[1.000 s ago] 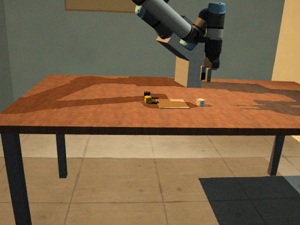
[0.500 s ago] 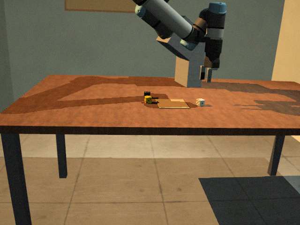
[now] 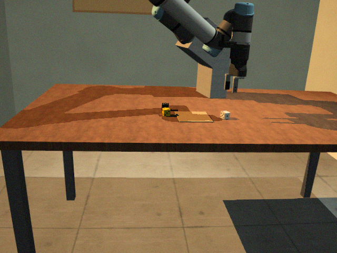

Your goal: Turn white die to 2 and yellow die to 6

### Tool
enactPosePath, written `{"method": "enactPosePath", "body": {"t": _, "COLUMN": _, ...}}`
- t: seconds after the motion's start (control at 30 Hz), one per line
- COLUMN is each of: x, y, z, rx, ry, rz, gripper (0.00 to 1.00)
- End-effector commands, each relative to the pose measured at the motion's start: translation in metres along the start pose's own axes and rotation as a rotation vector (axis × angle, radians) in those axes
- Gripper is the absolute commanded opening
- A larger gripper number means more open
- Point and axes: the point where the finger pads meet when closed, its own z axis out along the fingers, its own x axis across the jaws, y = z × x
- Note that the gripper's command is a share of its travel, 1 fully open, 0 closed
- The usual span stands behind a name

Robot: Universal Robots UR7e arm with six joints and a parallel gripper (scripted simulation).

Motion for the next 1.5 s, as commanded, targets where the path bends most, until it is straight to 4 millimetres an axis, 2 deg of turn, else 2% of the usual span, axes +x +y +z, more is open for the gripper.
{"method": "enactPosePath", "body": {"t": 0.0, "x": -0.001, "y": -0.001, "z": 0.000, "rx": 0.000, "ry": -0.001, "rz": -0.031, "gripper": 1.00}}
{"method": "enactPosePath", "body": {"t": 0.23, "x": -0.003, "y": -0.002, "z": 0.000, "rx": 0.000, "ry": -0.001, "rz": -0.083, "gripper": 1.00}}
{"method": "enactPosePath", "body": {"t": 0.7, "x": -0.008, "y": -0.004, "z": 0.002, "rx": -0.001, "ry": -0.001, "rz": -0.295, "gripper": 1.00}}
{"method": "enactPosePath", "body": {"t": 1.2, "x": -0.018, "y": -0.007, "z": 0.006, "rx": -0.002, "ry": -0.001, "rz": -0.729, "gripper": 1.00}}
{"method": "enactPosePath", "body": {"t": 1.27, "x": -0.018, "y": -0.007, "z": 0.006, "rx": -0.002, "ry": -0.001, "rz": -0.729, "gripper": 1.00}}
{"method": "enactPosePath", "body": {"t": 1.47, "x": -0.022, "y": -0.008, "z": 0.008, "rx": -0.002, "ry": -0.001, "rz": -0.945, "gripper": 1.00}}
